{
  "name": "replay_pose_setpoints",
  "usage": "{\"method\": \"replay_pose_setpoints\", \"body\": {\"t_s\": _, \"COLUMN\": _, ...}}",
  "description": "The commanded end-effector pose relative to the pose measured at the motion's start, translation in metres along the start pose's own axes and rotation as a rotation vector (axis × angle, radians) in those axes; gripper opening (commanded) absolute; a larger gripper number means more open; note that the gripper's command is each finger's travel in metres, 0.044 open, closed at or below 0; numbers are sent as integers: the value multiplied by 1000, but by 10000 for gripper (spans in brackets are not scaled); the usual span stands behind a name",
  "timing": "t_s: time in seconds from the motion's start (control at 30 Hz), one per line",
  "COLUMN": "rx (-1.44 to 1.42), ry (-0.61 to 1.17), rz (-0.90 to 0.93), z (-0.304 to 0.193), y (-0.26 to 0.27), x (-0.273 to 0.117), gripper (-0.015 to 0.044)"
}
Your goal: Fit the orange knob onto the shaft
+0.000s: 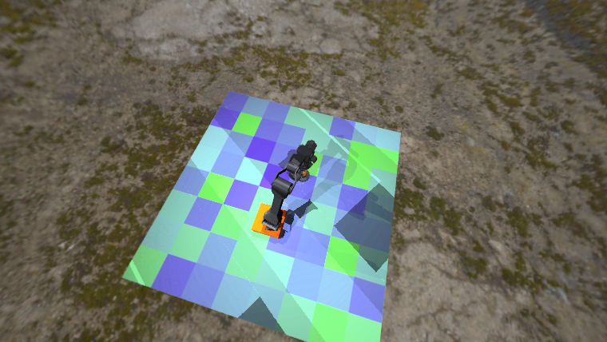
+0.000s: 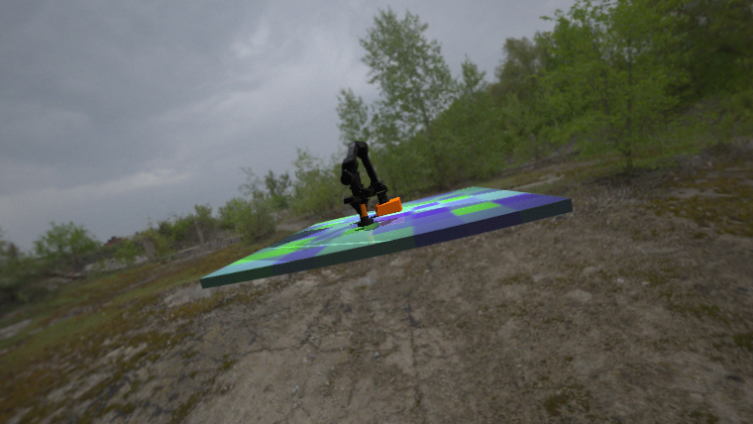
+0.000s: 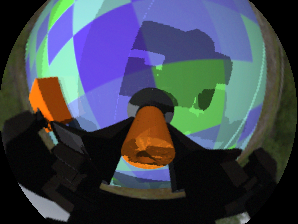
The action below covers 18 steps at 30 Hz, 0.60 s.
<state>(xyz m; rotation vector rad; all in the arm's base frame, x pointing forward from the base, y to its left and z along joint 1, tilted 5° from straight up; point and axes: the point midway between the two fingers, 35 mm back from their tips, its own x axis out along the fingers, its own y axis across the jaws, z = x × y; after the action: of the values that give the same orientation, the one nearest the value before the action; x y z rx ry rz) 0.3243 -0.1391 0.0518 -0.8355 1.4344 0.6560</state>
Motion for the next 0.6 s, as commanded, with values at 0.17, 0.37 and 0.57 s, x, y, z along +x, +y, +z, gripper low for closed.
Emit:
{"method": "replay_pose_setpoints", "body": {"t_s": 0.17, "rx": 0, "ry": 0, "rz": 0, "z": 0, "y": 0, "x": 0, "gripper": 210}}
{"method": "replay_pose_setpoints", "body": {"t_s": 0.37, "rx": 0, "ry": 0, "rz": 0, "z": 0, "y": 0, "x": 0, "gripper": 367}}
{"method": "replay_pose_setpoints", "body": {"t_s": 0.57, "rx": 0, "ry": 0, "rz": 0, "z": 0, "y": 0, "x": 0, "gripper": 440}}
